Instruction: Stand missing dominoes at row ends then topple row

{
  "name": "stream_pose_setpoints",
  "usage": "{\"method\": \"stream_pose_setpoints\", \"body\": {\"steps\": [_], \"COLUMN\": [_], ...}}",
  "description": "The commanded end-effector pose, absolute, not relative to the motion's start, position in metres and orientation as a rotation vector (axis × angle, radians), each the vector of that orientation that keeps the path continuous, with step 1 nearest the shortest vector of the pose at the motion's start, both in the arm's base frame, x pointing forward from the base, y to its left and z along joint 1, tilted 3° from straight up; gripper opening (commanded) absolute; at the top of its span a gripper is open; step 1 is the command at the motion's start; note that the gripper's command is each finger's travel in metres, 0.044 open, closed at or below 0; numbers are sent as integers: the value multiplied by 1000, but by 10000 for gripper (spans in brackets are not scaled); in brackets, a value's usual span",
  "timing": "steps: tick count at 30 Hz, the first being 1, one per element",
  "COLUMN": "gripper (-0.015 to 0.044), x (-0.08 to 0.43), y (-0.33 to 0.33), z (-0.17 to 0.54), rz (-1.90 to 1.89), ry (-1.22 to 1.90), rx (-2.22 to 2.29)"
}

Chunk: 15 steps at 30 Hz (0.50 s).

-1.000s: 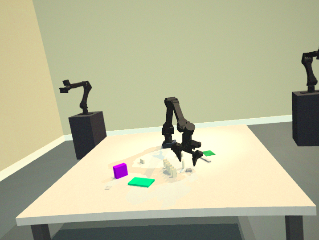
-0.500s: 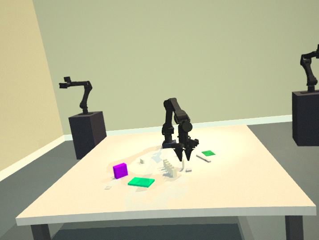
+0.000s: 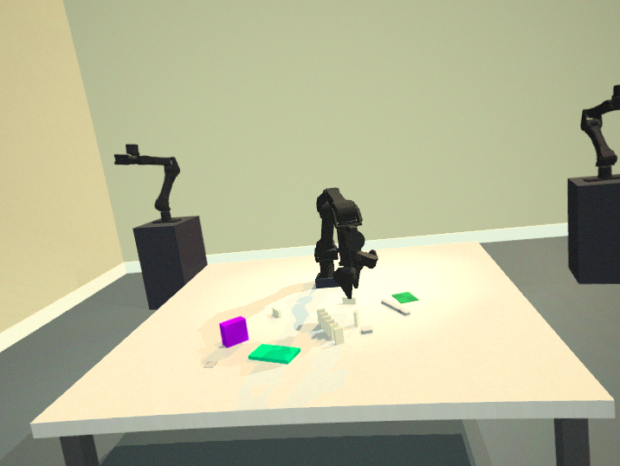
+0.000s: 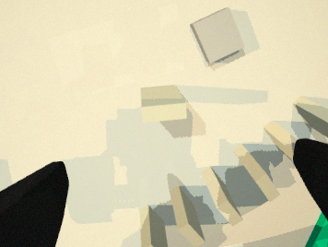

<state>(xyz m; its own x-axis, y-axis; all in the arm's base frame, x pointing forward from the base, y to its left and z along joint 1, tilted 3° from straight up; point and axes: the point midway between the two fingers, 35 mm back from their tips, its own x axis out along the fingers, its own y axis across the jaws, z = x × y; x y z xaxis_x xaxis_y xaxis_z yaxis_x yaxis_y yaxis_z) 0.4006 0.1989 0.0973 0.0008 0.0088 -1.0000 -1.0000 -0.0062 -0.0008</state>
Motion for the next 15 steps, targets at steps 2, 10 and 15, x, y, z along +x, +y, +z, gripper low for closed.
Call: {"method": "stream_pose_setpoints", "body": {"steps": [2, 10, 15], "gripper": [440, 440, 440], "x": [401, 398, 398], "y": [200, 200, 199], "z": [80, 33, 30], "rz": [1234, 1234, 1234], "ry": [1207, 1207, 1207], "rx": [-1207, -1207, -1207]}}
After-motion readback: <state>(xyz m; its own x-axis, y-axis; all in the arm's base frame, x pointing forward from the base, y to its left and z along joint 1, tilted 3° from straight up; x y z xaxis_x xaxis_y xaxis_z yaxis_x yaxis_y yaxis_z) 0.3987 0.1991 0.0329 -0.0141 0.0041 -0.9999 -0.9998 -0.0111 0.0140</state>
